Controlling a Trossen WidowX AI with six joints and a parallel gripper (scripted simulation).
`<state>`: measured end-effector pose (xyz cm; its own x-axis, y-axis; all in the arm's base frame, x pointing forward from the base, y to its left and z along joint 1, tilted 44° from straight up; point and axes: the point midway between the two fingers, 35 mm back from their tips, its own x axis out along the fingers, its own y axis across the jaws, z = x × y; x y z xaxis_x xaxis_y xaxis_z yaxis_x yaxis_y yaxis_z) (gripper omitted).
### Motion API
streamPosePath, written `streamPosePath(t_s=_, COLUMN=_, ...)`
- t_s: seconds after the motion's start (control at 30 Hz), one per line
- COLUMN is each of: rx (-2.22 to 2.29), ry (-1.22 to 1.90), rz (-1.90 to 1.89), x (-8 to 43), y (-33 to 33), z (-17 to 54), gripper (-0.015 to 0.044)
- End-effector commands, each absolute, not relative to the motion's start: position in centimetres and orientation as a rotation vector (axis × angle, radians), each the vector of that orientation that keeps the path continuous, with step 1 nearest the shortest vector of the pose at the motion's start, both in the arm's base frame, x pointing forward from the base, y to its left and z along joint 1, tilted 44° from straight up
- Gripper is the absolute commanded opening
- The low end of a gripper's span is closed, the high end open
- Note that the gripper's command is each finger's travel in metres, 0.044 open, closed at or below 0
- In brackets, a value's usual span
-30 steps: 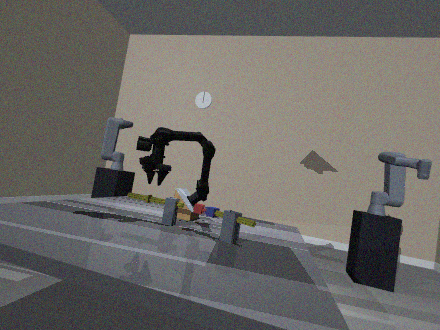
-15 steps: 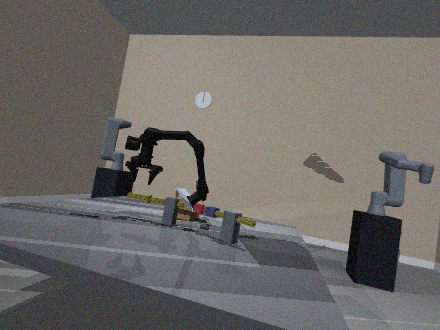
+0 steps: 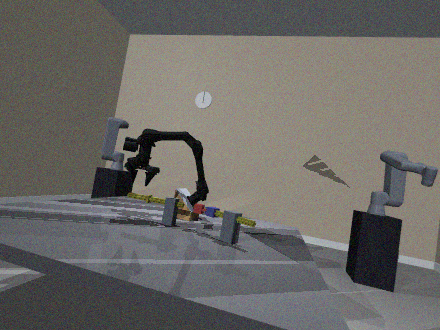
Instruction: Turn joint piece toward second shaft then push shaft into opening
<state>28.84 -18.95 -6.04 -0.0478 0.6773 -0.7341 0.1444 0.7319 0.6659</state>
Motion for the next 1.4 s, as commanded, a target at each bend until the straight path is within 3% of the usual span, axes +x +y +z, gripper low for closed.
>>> streamPosePath(t_s=0.0, rx=0.779, ry=1.649, rz=0.395, x=28.7, y=-18.4, z=-6.8, gripper=0.044)
streamPosePath(t_s=1.17, rx=1.578, ry=1.871, rz=-0.721, x=28.6, y=-14.9, z=-10.8, gripper=0.044)
streamPosePath(t_s=1.37, rx=1.592, ry=1.87, rz=-0.746, x=28.6, y=-14.8, z=-10.8, gripper=0.044)
